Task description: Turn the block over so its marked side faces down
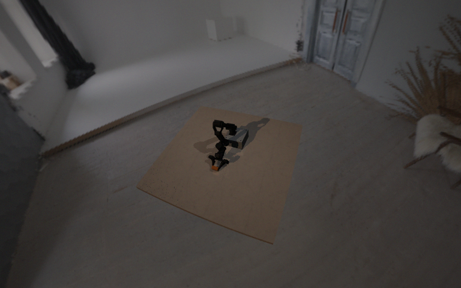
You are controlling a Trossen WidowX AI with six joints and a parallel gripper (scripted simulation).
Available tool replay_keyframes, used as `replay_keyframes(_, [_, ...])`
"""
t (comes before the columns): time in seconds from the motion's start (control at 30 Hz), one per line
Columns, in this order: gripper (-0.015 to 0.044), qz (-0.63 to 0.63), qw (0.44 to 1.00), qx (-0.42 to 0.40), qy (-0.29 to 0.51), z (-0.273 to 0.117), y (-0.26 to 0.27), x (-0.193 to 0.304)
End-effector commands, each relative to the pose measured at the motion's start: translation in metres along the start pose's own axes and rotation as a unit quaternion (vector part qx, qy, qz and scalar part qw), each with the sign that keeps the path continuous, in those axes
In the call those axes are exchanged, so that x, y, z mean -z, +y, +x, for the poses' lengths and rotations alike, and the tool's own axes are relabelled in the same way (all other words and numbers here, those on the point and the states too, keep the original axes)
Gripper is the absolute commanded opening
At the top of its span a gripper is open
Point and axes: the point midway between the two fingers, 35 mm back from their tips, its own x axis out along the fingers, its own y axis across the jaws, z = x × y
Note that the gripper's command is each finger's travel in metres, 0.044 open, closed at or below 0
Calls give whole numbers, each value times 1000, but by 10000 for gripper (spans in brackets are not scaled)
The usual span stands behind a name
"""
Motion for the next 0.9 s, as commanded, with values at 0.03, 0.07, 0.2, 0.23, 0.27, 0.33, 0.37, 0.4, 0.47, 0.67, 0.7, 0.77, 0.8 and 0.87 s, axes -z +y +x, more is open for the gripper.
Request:
replay_keyframes(0.03, [157, -3, 1000, -1, -2, 0, 0, -1])
replay_keyframes(0.07, [184, -3, 1000, -1, -2, 0, 0, -1])
replay_keyframes(0.2, [289, -3, 1000, -1, -2, 0, 0, -1])
replay_keyframes(0.23, [315, -3, 1000, -1, -2, 0, 0, -1])
replay_keyframes(0.27, [341, -3, 1000, -1, -2, 0, 0, -1])
replay_keyframes(0.33, [394, -3, 1000, -1, -2, 0, 0, -1])
replay_keyframes(0.37, [420, -3, 1000, -1, -2, 0, 0, -1])
replay_keyframes(0.4, [440, -3, 1000, -1, -2, 0, 0, -1])
replay_keyframes(0.47, [440, -3, 1000, -1, -2, 0, 0, -1])
replay_keyframes(0.67, [440, -3, 1000, -1, -2, 0, 0, -1])
replay_keyframes(0.7, [440, -3, 1000, -1, -2, 0, 0, -1])
replay_keyframes(0.77, [440, -3, 1000, -1, -2, 0, 0, -1])
replay_keyframes(0.8, [440, -3, 1000, -1, -2, 0, 0, -1])
replay_keyframes(0.87, [440, -3, 1000, -1, -2, 0, 0, -1])
